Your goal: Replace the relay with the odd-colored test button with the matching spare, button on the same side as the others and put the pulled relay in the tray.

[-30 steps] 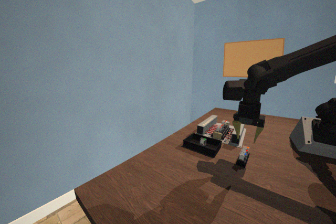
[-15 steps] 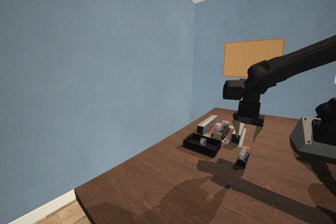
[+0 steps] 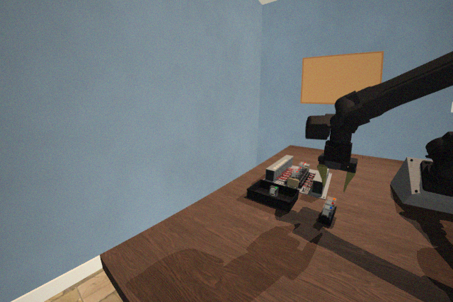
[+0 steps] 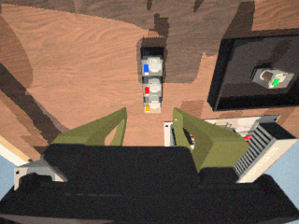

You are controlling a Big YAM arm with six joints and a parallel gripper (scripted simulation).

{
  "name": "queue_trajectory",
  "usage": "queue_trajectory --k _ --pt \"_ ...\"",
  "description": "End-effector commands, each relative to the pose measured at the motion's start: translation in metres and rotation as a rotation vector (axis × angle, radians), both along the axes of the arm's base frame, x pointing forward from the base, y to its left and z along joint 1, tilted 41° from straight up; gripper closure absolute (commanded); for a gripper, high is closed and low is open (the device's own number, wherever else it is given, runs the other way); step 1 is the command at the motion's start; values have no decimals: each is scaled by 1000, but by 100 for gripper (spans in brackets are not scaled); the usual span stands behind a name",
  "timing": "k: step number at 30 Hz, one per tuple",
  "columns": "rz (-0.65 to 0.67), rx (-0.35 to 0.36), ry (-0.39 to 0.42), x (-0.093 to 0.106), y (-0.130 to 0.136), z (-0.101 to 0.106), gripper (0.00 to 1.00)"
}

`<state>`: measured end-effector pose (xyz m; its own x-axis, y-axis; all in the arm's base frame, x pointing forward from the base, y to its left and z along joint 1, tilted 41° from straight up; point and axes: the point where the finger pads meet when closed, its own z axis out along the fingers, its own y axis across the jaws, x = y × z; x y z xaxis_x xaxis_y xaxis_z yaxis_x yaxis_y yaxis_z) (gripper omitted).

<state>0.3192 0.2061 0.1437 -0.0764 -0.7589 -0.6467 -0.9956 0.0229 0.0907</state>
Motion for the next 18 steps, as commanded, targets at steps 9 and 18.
queue_trajectory --k 9,18 --pt "18 27 -85 15 9 26 41" --pt "12 21 -63 13 6 18 41"
